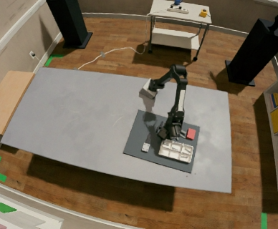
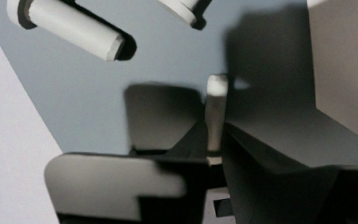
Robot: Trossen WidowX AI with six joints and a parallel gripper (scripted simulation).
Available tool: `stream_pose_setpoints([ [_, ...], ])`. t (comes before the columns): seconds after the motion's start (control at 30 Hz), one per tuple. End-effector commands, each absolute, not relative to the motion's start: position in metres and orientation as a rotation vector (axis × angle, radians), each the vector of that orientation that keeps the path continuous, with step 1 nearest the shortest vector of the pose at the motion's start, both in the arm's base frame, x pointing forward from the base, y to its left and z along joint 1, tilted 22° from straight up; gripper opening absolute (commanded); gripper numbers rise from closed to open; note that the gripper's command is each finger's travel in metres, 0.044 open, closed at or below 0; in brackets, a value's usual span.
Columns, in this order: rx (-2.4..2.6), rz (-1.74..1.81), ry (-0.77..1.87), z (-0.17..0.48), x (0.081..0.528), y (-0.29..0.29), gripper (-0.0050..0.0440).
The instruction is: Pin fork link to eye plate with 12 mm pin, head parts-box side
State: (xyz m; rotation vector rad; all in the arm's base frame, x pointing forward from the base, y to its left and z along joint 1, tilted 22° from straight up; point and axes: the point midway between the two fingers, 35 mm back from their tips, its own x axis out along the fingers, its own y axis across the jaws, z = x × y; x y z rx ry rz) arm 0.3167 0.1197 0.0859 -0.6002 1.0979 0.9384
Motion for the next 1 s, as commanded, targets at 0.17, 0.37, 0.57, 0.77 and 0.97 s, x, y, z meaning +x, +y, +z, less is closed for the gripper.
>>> stream_pose_setpoints([
  [0.17, -0.608, 0.926, 1.044, 0.111, 0.321, 0.118, -0.005],
  [0.37, -0.608, 0.926, 1.044, 0.118, 0.32, 0.115, -0.005],
  [0.57, -0.608, 0.925, 1.045, 0.124, 0.318, 0.113, -0.005],
  [0.77, -0.608, 0.926, 1.047, 0.126, 0.318, 0.112, -0.005],
  [0.97, -0.608, 0.925, 1.045, 0.129, 0.317, 0.111, -0.005],
])
